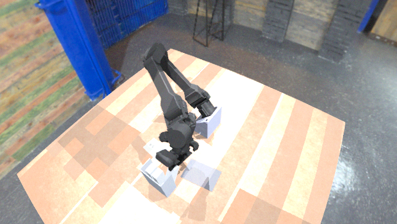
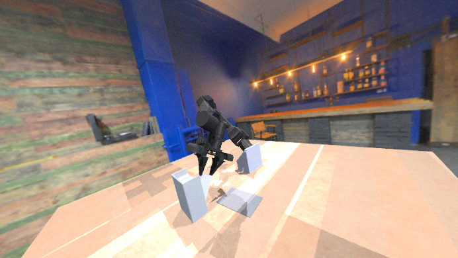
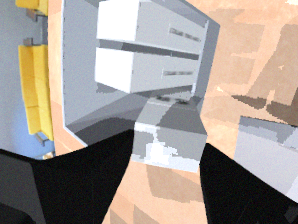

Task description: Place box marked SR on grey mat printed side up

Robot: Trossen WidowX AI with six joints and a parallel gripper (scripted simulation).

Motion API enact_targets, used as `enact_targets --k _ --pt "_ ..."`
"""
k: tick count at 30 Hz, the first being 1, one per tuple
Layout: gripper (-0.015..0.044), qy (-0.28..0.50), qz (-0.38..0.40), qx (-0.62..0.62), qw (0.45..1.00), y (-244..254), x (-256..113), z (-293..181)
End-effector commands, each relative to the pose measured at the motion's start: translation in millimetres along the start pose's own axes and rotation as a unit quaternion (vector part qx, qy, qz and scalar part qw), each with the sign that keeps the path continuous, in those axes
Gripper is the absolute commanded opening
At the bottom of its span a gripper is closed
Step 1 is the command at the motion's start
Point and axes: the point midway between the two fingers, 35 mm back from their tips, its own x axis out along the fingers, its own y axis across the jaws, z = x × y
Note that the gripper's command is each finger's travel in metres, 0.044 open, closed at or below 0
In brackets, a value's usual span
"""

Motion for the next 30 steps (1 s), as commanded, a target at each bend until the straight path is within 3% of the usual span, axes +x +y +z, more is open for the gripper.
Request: enact_targets --k 1,30 --pt "0.0153 0.0 0.0 0.001 1.0 0 -6 0" --pt "0.0153 0.001 -0.001 -0.001 1.0 -9 -41 -1"
